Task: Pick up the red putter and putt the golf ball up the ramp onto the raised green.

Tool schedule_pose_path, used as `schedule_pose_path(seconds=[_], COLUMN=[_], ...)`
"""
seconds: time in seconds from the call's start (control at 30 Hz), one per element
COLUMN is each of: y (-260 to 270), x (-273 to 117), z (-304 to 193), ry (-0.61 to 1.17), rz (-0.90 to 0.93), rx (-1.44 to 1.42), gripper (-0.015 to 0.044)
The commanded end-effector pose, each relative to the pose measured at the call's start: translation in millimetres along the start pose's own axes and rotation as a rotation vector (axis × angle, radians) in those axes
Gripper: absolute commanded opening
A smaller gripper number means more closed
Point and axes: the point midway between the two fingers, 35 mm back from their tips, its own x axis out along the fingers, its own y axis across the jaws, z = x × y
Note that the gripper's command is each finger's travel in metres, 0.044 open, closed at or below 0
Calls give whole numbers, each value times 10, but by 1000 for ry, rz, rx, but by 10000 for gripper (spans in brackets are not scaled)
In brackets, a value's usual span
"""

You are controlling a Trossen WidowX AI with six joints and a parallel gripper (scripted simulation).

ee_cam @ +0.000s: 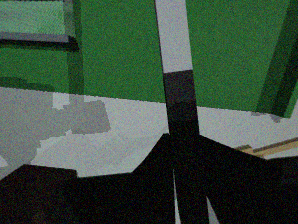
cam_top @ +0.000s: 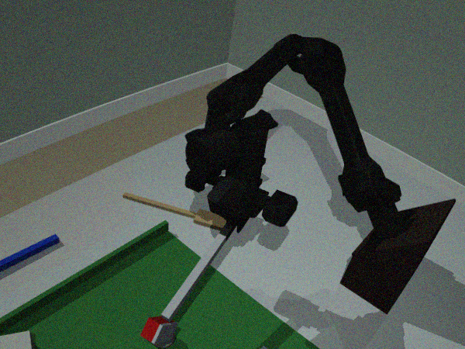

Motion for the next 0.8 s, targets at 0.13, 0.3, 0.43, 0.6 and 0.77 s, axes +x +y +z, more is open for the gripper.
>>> schedule_pose_path(seconds=[0.13,0.3,0.43,0.6,0.77], y=[-322,-322,-328,-342,-348], x=[-88,-67,46,247,313], z=[-404,-403,-401,-414,-421], ry=[28,28,28,27,27], rz=[-57,-57,-56,-59,-60], rx=[199,199,199,199,199], gripper=[0,0,0,0,0])
